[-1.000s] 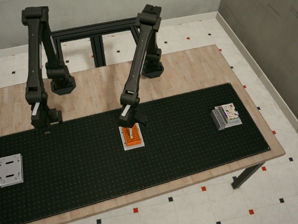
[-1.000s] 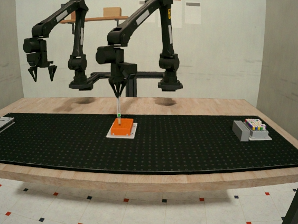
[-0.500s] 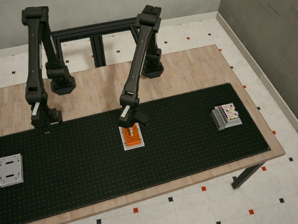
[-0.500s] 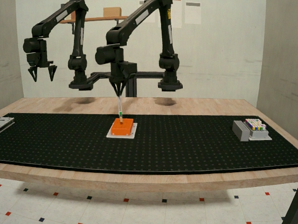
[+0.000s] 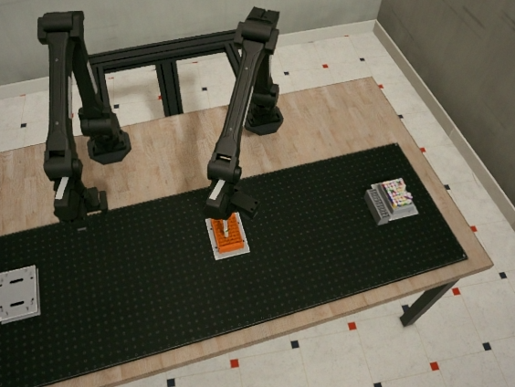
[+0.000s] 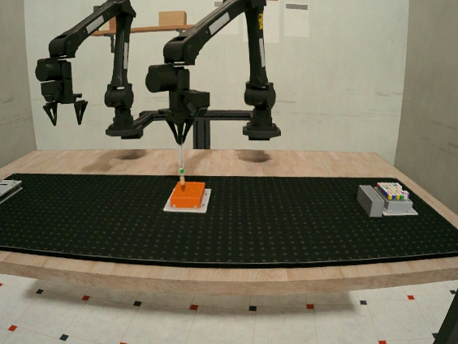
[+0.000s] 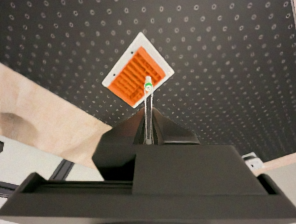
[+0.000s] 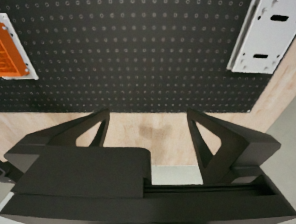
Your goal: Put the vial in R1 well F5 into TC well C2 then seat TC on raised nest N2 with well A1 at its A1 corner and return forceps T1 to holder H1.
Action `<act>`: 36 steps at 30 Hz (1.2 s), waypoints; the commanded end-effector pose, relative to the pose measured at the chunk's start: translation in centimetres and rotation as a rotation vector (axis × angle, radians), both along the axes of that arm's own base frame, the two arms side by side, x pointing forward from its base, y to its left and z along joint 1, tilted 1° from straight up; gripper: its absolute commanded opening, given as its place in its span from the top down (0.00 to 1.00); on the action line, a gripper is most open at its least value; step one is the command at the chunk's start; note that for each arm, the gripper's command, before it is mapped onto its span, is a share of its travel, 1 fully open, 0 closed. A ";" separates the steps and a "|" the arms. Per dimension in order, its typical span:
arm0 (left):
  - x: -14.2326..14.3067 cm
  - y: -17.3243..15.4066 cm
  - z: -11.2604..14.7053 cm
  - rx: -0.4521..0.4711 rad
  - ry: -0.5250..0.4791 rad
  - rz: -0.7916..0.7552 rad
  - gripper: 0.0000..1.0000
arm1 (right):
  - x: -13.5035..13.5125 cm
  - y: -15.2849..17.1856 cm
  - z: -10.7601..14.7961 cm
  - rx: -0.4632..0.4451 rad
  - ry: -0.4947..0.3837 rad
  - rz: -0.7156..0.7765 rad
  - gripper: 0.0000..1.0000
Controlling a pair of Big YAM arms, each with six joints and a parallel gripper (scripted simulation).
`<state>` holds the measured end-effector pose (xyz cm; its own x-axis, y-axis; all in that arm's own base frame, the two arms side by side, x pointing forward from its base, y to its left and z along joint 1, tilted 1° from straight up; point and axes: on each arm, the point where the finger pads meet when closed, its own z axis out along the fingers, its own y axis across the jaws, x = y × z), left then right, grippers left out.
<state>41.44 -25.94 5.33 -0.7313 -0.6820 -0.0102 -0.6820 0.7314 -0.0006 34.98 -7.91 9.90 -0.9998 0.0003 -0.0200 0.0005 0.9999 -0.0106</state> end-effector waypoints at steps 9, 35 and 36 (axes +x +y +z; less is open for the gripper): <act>1.2 0.1 1.7 -0.036 -0.047 0.003 0.91 | 0.1 0.0 0.0 0.004 0.014 0.008 0.00; 0.7 0.5 1.4 -0.034 -0.039 0.004 0.91 | 0.1 0.0 0.0 0.004 0.014 0.008 0.00; 0.9 0.4 1.4 -0.036 -0.043 0.004 0.91 | 0.1 0.0 0.0 0.004 0.014 0.008 0.00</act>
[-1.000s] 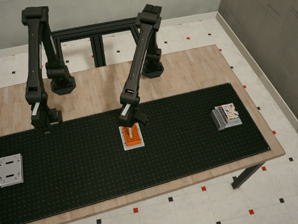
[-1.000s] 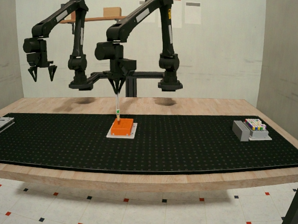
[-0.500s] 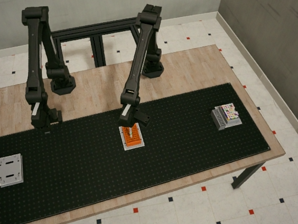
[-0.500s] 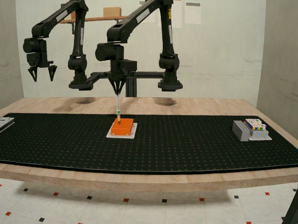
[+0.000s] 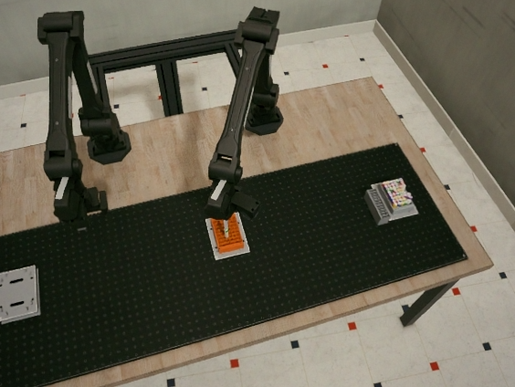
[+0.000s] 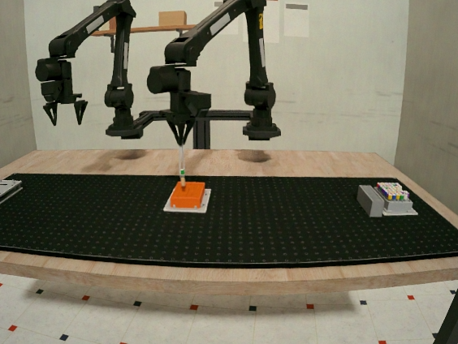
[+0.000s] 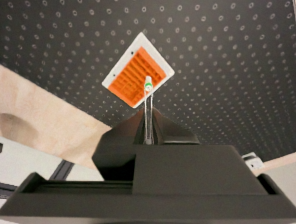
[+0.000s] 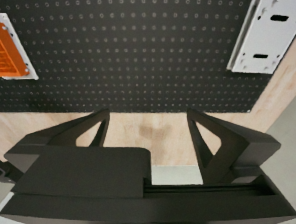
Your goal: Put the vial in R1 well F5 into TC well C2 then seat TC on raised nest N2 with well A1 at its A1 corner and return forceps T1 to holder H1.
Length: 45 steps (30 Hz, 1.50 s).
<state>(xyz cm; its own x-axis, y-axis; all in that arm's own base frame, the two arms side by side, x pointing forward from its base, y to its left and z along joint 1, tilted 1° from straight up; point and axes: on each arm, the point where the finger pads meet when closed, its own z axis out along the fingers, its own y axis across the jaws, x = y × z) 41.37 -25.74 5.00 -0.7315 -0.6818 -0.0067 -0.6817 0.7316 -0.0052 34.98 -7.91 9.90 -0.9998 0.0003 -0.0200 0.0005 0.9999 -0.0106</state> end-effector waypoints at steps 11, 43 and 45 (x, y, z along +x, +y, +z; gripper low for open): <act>1.0 0.2 2.0 -0.031 -0.044 0.004 0.91 | 0.1 0.0 0.0 0.004 0.014 0.008 0.00; 0.6 0.5 2.0 -0.024 -0.033 0.005 0.91 | 0.1 0.0 0.0 0.004 0.014 0.008 0.00; 0.6 0.5 2.0 -0.024 -0.033 0.005 0.91 | 0.1 0.0 0.0 0.004 0.014 0.008 0.00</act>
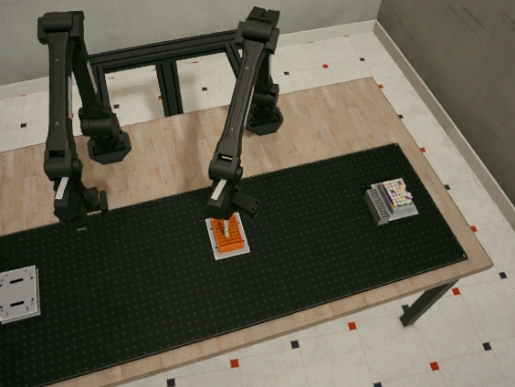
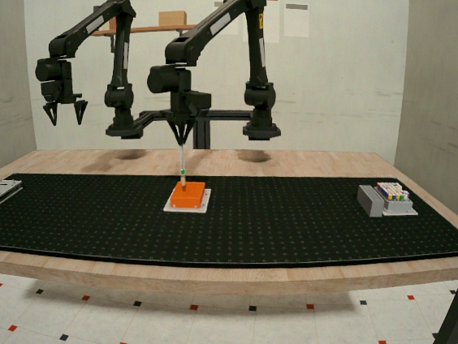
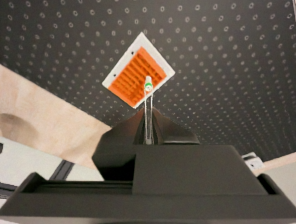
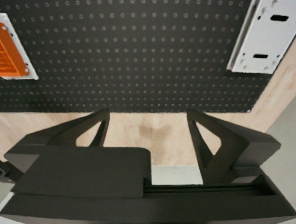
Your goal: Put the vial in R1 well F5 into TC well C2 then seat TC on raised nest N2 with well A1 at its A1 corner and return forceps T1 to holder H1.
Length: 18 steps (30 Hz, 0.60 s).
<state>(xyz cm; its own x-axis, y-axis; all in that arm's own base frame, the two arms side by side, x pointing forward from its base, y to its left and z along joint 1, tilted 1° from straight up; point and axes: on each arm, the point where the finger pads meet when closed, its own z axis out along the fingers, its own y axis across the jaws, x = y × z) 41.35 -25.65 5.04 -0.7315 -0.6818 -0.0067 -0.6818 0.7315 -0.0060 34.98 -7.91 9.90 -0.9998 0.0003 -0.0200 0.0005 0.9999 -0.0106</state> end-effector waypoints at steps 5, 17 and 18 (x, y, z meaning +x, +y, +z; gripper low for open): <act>0.5 0.5 1.9 -0.021 -0.028 0.004 0.91 | 0.1 0.0 0.0 0.004 0.014 0.008 0.00; 0.7 0.4 2.2 -0.022 -0.031 0.005 0.91 | 0.1 0.0 0.0 0.004 0.014 0.008 0.00; 0.7 0.4 2.2 -0.022 -0.031 0.005 0.91 | 0.1 0.0 0.0 0.004 0.014 0.008 0.00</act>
